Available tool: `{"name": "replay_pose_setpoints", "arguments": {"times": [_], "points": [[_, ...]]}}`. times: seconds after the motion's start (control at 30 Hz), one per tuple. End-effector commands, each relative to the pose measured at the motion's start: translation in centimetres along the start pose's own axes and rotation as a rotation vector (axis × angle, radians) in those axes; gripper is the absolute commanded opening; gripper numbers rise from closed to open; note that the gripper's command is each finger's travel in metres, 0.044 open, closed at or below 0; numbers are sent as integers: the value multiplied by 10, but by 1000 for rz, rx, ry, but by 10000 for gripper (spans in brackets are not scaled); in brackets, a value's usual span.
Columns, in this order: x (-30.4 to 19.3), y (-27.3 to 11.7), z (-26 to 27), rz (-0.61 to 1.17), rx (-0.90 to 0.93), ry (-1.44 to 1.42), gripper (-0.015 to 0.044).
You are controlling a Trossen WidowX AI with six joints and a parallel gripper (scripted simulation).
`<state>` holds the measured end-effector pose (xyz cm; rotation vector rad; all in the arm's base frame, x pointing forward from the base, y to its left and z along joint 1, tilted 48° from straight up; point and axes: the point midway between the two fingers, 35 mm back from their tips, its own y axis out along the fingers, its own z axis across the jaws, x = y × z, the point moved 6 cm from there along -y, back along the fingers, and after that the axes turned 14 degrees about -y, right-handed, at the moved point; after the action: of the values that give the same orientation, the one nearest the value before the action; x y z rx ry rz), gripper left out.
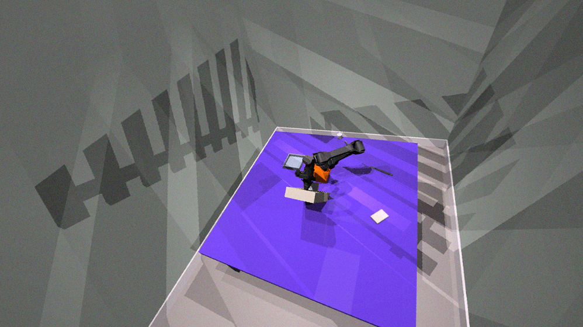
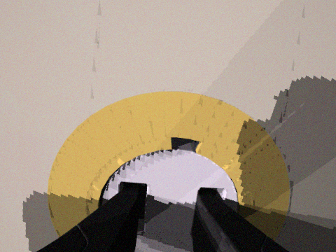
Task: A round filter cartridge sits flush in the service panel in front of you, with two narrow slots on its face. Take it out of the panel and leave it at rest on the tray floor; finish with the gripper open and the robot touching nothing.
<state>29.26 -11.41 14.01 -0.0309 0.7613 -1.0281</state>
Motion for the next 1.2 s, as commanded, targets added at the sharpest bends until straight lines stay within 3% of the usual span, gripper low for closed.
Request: {"name": "replay_pose_setpoints", "arguments": {"times": [0.0,0.3,0.73,1.17], "points": [[-1,4,0,-3,-6,-2,92],[-1,6,0,-3,-6,-2,92],[0,1,0,0,3,-2,0],[-1,7,0,-2,-7,-404,0]]}}
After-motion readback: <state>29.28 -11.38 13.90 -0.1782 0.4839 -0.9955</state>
